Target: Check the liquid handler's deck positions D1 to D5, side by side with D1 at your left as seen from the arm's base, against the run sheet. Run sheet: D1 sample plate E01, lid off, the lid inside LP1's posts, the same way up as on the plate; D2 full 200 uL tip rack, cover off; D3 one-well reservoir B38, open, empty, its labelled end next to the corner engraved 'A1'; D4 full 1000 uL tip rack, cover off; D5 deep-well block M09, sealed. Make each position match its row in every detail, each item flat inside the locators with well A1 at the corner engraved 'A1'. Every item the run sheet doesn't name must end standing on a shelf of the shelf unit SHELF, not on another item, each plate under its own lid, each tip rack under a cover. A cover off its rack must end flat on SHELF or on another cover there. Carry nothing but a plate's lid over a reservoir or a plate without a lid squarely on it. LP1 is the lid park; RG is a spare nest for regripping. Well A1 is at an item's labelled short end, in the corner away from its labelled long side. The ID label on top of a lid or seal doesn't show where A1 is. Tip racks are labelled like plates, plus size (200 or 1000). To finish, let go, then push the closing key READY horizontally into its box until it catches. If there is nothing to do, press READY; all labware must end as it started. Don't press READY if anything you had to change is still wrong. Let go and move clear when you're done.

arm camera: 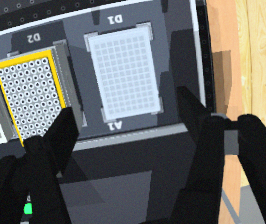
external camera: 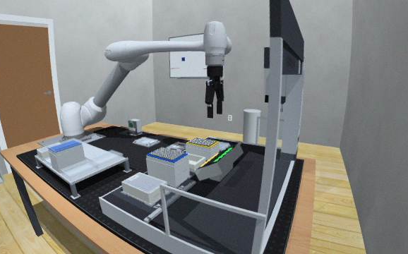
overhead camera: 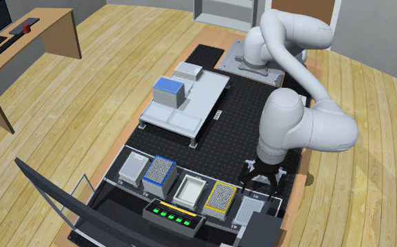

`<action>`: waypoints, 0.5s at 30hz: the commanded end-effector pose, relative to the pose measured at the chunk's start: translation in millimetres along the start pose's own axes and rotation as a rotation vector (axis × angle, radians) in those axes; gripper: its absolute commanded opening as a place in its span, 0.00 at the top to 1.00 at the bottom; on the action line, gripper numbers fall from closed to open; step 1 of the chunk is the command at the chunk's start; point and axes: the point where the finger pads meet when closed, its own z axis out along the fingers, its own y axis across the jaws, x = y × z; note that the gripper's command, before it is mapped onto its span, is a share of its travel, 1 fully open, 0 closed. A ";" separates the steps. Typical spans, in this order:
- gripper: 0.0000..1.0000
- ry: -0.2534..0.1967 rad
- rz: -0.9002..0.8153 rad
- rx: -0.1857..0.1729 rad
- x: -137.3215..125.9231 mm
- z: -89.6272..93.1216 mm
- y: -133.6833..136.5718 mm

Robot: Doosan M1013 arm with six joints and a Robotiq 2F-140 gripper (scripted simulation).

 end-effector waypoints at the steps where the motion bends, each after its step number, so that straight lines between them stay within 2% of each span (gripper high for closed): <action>1: 0.34 -0.002 0.000 -0.001 -0.1 3.3 0.1; 15: 0.34 -0.002 0.000 -0.001 -0.1 23.3 0.1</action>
